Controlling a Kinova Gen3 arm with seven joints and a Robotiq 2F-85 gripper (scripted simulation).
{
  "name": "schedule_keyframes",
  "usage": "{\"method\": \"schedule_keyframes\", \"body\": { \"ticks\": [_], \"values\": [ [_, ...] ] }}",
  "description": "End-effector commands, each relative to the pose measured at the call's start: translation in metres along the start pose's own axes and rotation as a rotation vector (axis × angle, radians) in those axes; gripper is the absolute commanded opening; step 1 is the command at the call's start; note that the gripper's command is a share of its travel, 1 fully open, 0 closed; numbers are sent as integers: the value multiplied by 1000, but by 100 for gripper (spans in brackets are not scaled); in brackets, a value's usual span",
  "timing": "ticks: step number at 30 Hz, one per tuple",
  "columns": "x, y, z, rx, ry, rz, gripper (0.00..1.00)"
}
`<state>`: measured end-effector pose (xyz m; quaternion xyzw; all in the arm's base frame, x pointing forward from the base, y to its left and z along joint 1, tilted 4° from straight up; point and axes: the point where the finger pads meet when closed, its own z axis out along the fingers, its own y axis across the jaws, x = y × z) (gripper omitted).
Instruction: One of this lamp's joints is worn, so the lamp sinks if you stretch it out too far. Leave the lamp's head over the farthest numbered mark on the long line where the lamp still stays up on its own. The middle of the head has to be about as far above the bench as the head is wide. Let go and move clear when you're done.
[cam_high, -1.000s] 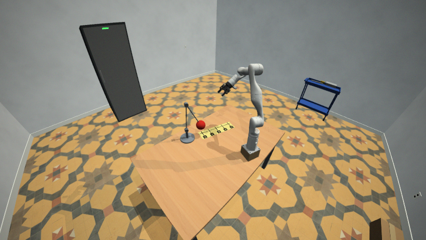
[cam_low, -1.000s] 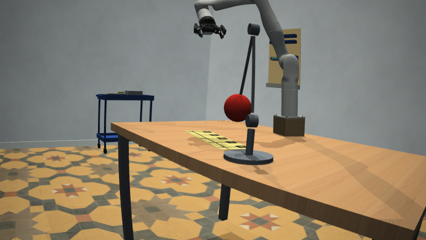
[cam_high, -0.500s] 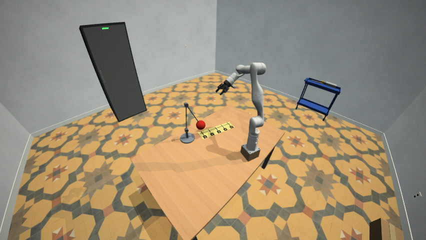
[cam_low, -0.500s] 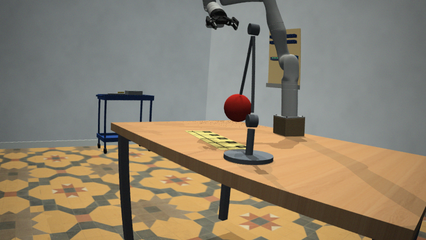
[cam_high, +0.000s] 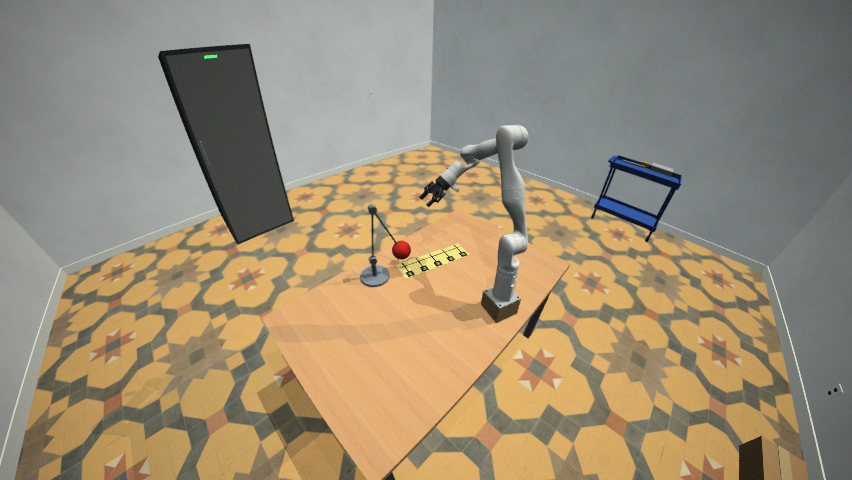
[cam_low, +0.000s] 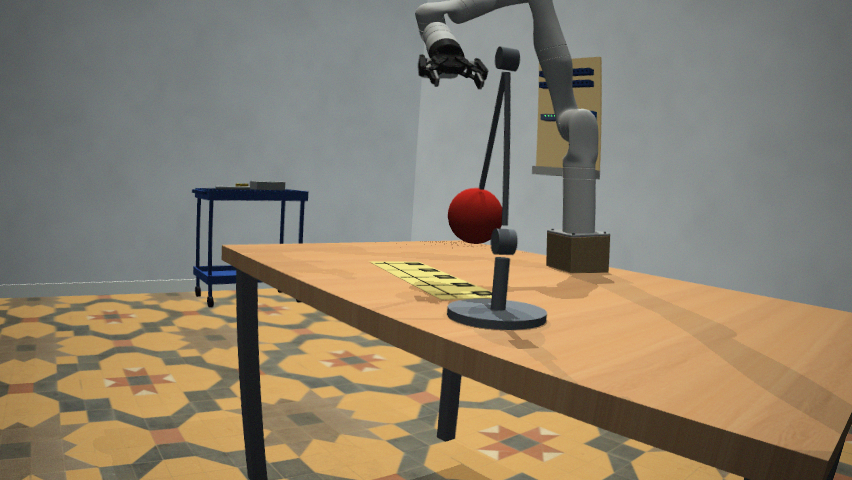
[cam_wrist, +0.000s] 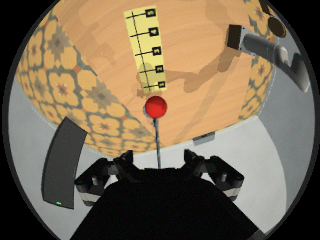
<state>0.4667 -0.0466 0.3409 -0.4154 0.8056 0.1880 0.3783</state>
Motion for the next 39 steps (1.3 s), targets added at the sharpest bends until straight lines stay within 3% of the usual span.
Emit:
{"method": "schedule_keyframes", "body": {
  "ticks": [1, 14, 33, 39],
  "values": [
    [0, 1, 22, 1, -4, -11, 100],
    [14, -6, 106, 60, 21, -24, 100],
    [10, 5, 120, 52, 14, -31, 100],
    [10, 3, 135, 53, 15, -30, 100]
  ]
}}
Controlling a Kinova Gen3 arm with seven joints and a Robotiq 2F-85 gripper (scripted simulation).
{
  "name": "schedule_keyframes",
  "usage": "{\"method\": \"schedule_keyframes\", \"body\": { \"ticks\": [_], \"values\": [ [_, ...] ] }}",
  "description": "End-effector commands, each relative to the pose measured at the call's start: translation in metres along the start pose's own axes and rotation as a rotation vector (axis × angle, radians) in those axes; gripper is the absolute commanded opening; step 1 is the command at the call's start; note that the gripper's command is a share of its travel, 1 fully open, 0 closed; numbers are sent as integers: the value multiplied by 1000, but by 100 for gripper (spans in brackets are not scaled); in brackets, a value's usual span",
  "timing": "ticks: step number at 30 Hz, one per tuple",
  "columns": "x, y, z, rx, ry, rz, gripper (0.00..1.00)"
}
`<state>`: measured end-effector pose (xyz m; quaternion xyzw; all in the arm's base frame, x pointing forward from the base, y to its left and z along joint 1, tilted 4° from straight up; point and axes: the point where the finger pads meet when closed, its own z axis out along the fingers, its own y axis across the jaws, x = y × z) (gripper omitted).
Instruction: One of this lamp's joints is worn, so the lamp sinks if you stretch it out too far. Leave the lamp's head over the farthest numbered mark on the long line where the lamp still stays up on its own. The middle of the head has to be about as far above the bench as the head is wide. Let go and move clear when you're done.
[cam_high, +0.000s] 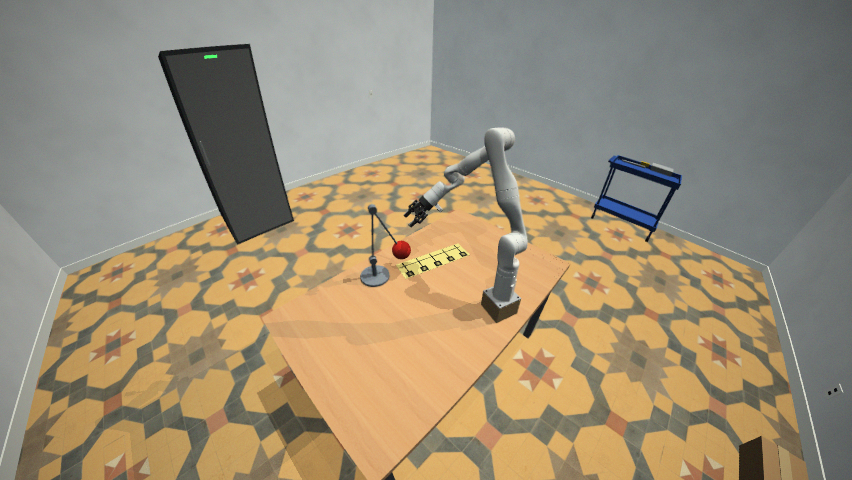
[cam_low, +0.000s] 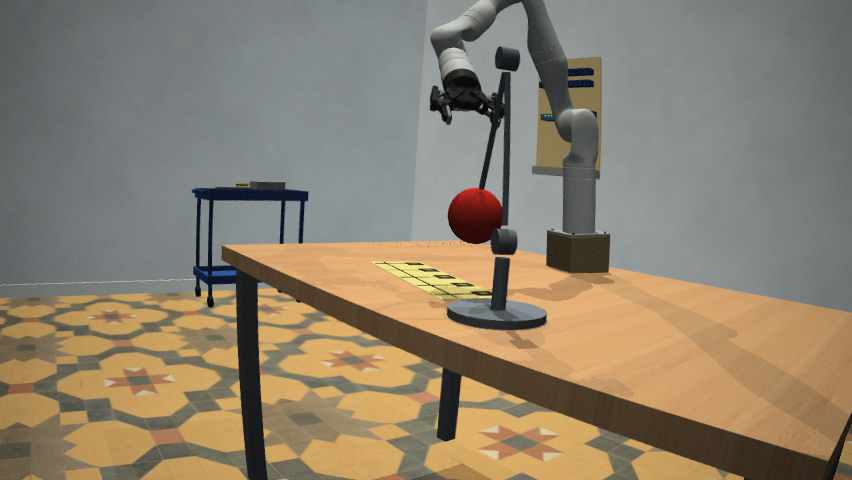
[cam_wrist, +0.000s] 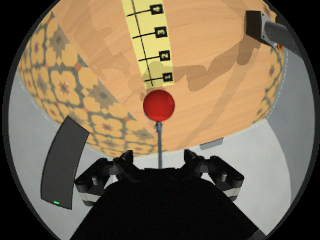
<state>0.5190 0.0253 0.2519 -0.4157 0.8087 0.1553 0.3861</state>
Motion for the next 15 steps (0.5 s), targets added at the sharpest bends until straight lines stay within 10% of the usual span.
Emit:
{"method": "schedule_keyframes", "body": {
  "ticks": [1, 15],
  "values": [
    [-1, 3, 12, -7, -2, -4, 100],
    [-1, 2, 41, -4, -1, -2, 100]
  ]
}}
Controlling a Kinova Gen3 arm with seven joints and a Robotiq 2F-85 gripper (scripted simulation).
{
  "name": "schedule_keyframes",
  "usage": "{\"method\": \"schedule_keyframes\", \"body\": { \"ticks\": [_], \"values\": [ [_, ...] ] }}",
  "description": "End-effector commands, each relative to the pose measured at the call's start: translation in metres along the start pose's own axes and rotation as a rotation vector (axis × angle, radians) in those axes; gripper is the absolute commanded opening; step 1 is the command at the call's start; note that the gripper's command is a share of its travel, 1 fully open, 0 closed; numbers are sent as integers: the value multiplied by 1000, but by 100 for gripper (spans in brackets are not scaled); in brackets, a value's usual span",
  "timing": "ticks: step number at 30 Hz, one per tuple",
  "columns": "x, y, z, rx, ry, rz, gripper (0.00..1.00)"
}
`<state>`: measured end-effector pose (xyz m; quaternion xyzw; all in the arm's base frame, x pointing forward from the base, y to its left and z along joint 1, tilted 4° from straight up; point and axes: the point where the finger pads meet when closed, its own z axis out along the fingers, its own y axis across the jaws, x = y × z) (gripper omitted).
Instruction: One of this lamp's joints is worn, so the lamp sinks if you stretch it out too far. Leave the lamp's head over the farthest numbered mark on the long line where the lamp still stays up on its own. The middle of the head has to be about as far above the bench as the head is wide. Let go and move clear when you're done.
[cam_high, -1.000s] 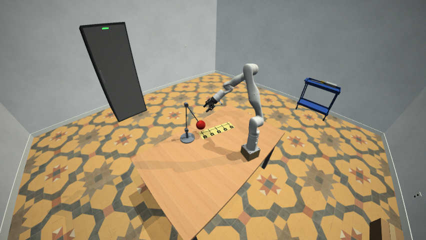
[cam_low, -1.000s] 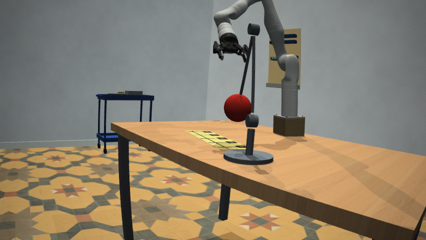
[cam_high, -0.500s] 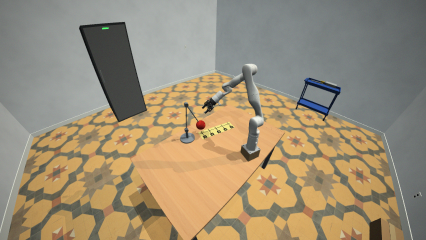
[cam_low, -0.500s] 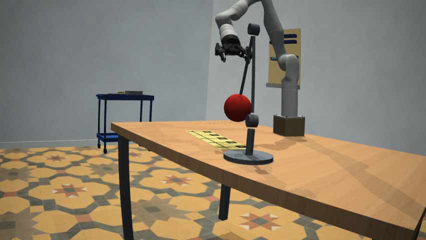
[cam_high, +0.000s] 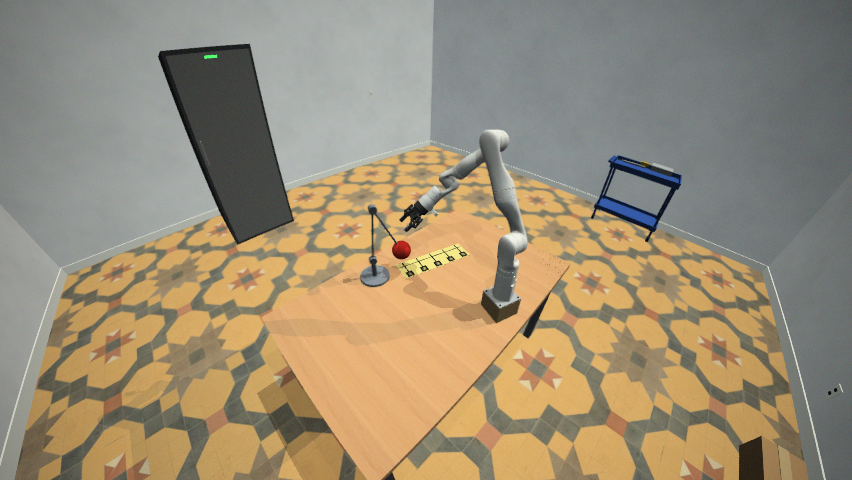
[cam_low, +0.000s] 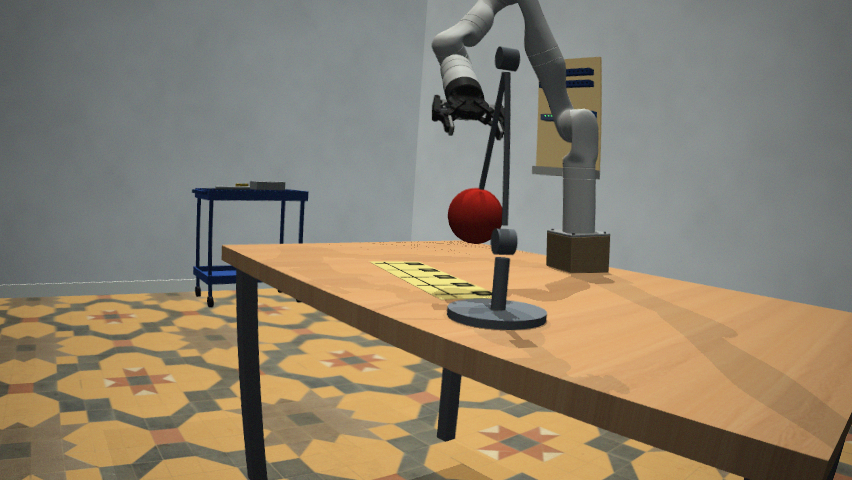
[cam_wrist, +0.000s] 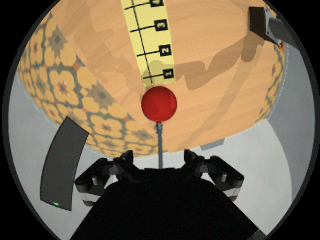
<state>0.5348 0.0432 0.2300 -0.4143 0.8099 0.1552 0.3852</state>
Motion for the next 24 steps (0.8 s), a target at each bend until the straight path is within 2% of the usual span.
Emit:
{"method": "schedule_keyframes", "body": {
  "ticks": [1, 24],
  "values": [
    [-2, 2, 11, -4, -3, -5, 100],
    [-1, 1, 60, 1, -1, -1, 100]
  ]
}}
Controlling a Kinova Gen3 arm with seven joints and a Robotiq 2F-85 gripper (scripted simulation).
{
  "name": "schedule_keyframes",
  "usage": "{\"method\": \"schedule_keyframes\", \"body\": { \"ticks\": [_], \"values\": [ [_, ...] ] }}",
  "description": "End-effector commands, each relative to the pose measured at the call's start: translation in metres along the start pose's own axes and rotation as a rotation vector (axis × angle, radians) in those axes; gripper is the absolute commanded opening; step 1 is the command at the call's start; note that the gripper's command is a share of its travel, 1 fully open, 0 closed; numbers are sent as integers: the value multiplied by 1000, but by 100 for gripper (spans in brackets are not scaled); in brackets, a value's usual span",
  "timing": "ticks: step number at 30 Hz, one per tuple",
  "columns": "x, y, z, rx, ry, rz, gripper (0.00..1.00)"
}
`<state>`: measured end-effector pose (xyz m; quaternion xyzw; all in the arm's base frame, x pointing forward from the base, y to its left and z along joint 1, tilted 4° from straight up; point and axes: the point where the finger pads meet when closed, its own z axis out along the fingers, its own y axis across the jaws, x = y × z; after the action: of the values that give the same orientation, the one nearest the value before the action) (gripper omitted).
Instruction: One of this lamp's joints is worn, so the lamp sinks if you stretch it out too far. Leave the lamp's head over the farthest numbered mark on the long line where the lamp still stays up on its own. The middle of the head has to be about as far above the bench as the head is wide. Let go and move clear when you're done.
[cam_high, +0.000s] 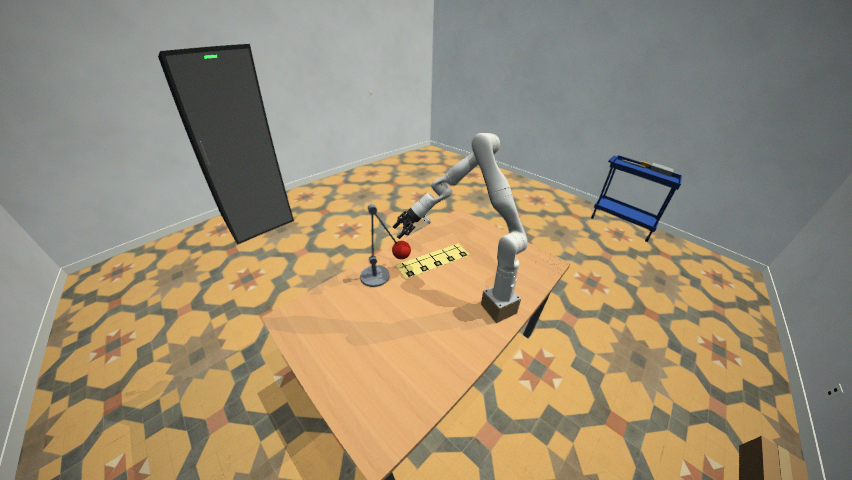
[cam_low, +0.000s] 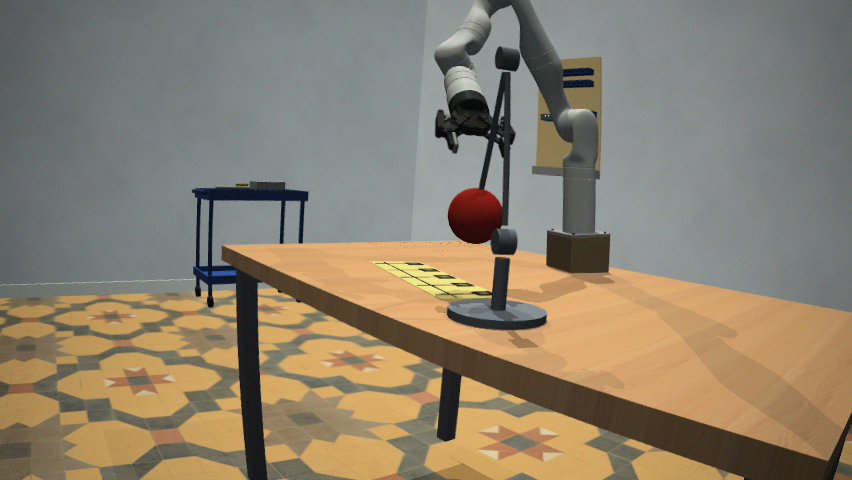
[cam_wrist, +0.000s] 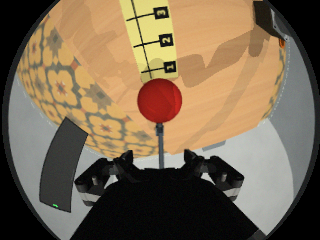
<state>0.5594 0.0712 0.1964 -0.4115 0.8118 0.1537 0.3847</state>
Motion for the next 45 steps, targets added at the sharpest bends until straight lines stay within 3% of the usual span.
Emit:
{"method": "schedule_keyframes", "body": {
  "ticks": [1, 23, 24, 45],
  "values": [
    [-2, 1, 12, -4, -3, -6, 100],
    [-4, 5, 32, -14, -8, -14, 100],
    [-4, 5, 32, -14, -8, -14, 0],
    [-1, 5, 29, -14, -4, -8, 0]
  ]
}}
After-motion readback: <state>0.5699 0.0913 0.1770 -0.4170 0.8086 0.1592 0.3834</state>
